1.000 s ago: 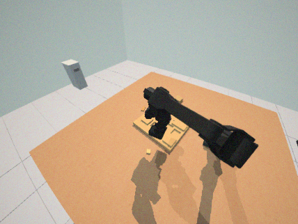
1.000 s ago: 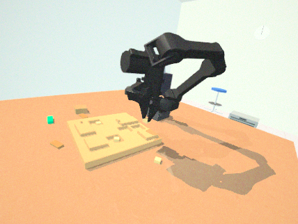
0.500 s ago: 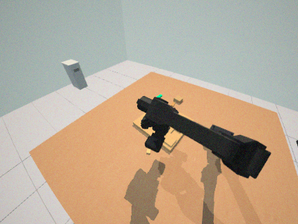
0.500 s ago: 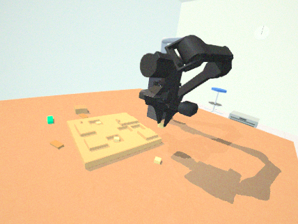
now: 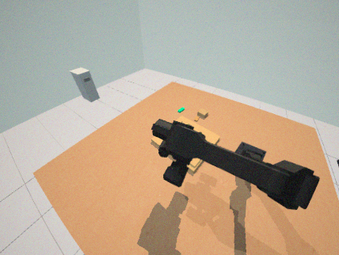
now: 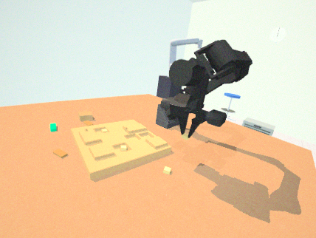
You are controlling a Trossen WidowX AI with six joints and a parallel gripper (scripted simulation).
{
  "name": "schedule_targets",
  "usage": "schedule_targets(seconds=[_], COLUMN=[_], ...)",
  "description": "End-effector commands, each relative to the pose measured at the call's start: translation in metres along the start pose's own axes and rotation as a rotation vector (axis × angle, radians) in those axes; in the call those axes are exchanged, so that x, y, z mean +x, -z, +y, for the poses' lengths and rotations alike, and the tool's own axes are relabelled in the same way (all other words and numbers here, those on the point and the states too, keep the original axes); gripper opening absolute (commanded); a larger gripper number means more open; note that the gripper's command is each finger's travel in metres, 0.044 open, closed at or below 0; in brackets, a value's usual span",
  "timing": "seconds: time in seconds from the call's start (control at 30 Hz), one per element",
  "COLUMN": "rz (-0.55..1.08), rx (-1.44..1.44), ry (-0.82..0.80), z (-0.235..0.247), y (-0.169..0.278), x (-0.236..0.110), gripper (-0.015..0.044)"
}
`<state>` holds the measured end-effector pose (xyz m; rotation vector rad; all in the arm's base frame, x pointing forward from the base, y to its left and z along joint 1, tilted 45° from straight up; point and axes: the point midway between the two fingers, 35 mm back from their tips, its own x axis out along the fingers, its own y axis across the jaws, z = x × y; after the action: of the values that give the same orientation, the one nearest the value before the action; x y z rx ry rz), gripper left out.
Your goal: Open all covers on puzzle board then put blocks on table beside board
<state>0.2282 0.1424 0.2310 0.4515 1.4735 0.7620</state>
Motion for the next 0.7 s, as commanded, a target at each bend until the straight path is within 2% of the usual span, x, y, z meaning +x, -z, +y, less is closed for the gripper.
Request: schedule_targets(seconds=[0.0, 0.67], rz=[0.002, 0.003], rx=[0.001, -0.001], ry=[-0.004, 0.002], z=[0.002, 0.001], y=[0.000, -0.004], x=[0.005, 0.037], gripper=[0.0080, 0.0080])
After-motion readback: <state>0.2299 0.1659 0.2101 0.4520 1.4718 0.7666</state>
